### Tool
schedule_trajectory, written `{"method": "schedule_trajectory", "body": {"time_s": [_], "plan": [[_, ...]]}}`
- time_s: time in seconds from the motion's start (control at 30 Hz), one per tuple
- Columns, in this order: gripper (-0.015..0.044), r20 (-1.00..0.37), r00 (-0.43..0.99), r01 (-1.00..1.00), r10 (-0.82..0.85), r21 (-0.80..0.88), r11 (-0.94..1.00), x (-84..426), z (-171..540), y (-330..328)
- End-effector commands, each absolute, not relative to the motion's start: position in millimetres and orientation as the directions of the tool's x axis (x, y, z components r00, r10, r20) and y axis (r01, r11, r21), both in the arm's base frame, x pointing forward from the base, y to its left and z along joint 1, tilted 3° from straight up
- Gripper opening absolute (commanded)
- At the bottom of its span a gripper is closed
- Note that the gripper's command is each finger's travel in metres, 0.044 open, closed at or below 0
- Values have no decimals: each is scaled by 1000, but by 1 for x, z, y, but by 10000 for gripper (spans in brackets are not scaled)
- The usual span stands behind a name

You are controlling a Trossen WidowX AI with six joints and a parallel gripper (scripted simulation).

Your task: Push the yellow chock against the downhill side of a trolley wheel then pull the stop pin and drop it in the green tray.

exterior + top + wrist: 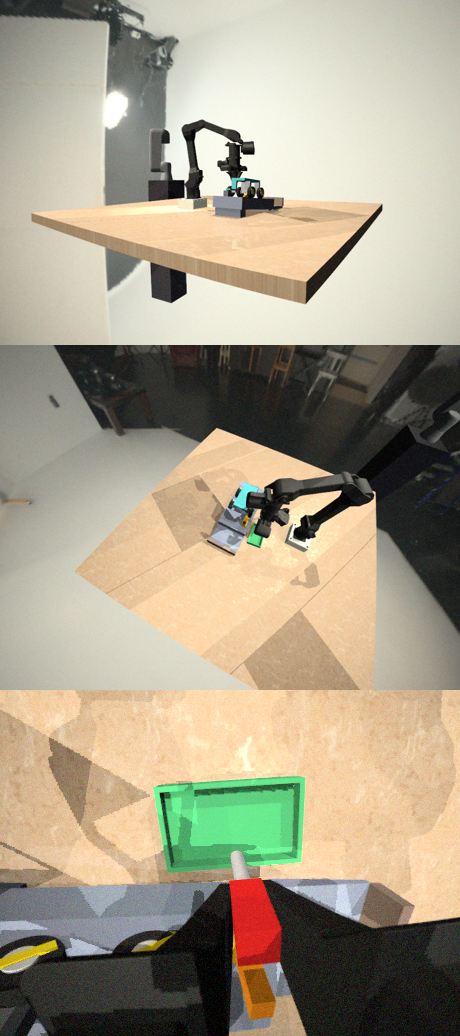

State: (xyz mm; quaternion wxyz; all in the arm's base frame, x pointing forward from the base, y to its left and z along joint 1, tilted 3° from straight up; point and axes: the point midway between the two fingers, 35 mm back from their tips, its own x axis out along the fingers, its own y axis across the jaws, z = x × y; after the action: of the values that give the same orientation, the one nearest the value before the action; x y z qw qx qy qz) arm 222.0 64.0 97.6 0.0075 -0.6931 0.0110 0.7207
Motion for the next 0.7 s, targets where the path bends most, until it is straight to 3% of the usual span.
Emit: {"method": "schedule_trajectory", "body": {"time_s": [0.0, 0.3, 0.67], "plan": [[0, -999, -38, -30, 1, 0, -1000, 217, 95, 65], [0, -986, -36, -36, 160, -159, -987, 219, 73, 71], [0, -984, -35, -36, 176, -175, -984, 219, 46, 86]]}}
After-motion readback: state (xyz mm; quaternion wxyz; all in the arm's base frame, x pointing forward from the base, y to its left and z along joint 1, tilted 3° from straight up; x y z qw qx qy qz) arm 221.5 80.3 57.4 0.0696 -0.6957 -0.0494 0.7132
